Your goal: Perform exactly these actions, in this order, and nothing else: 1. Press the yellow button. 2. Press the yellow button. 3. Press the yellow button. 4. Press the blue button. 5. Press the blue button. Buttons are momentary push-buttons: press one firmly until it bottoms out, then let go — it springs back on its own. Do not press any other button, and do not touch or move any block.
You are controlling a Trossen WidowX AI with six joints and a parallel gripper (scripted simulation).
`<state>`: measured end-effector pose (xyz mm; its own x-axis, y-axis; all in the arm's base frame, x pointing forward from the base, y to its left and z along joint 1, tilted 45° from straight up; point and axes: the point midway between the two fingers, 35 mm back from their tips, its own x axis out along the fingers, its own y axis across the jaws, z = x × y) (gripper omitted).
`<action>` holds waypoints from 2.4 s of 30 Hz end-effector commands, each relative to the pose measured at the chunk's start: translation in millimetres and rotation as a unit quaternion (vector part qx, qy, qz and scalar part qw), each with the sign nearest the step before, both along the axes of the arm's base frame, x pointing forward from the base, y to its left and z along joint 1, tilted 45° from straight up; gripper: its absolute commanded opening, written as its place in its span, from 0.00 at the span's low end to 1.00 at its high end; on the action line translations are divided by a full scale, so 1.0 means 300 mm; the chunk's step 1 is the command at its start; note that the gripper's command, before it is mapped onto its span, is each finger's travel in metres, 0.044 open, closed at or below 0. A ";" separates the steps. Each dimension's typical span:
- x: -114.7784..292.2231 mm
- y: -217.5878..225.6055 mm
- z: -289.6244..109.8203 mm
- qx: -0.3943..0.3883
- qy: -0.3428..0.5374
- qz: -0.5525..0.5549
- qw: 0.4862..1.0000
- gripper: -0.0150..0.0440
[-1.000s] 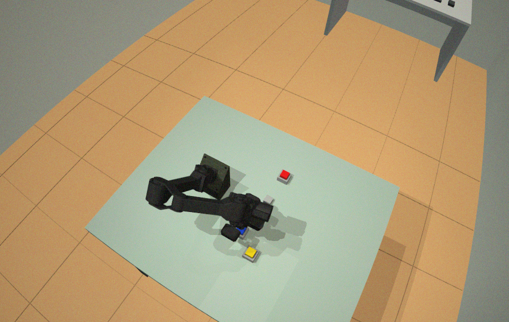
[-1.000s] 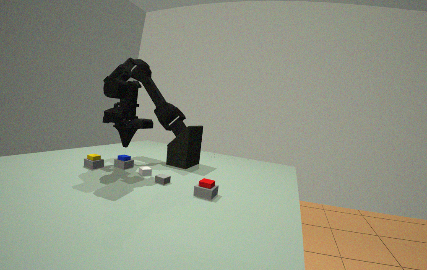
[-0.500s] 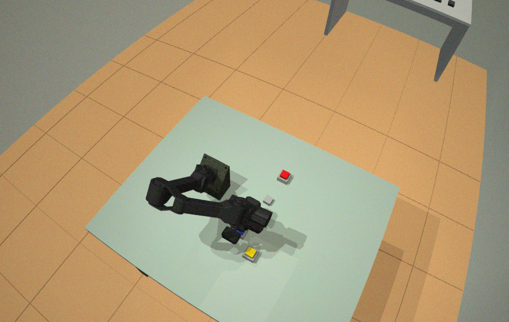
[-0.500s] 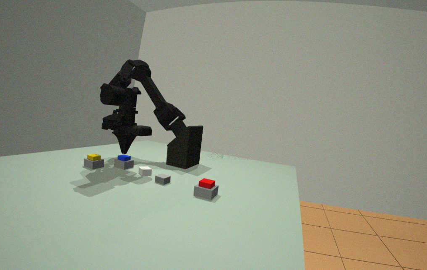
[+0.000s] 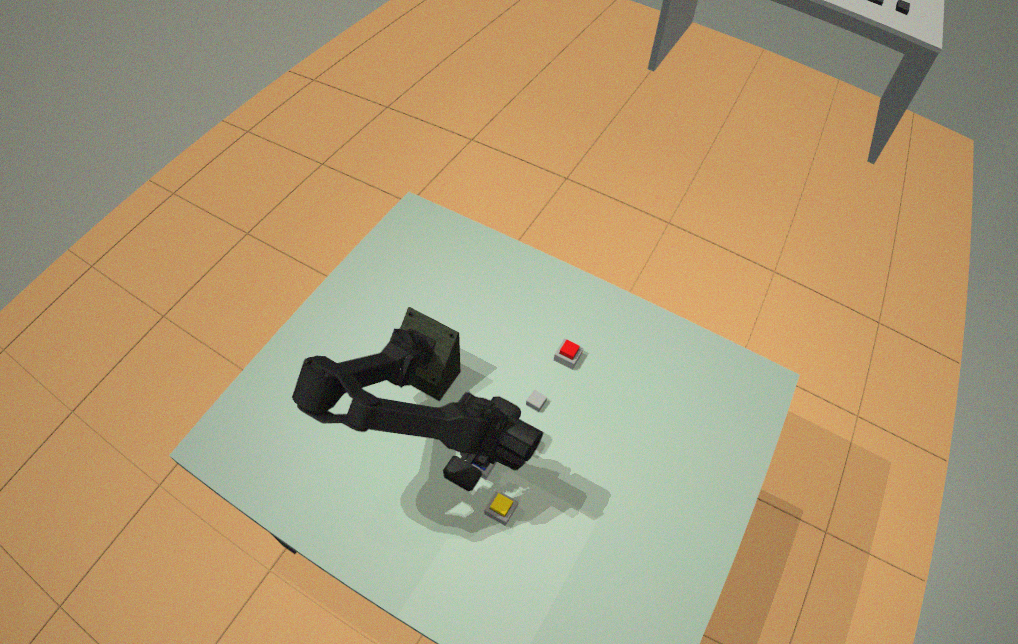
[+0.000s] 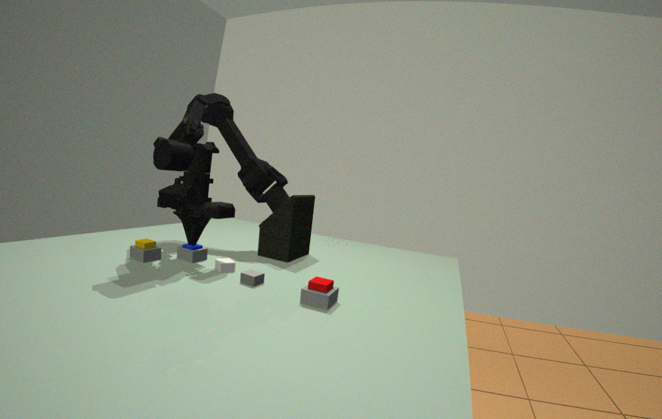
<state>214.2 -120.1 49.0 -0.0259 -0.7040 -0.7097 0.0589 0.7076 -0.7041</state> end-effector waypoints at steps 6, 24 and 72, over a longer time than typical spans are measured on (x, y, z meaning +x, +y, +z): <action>-0.006 -0.004 -0.003 -0.002 0.004 0.000 1.000 0.29; -0.001 0.064 0.063 -0.001 0.005 0.000 1.000 0.29; 0.063 0.170 0.034 0.016 0.009 0.011 1.000 0.47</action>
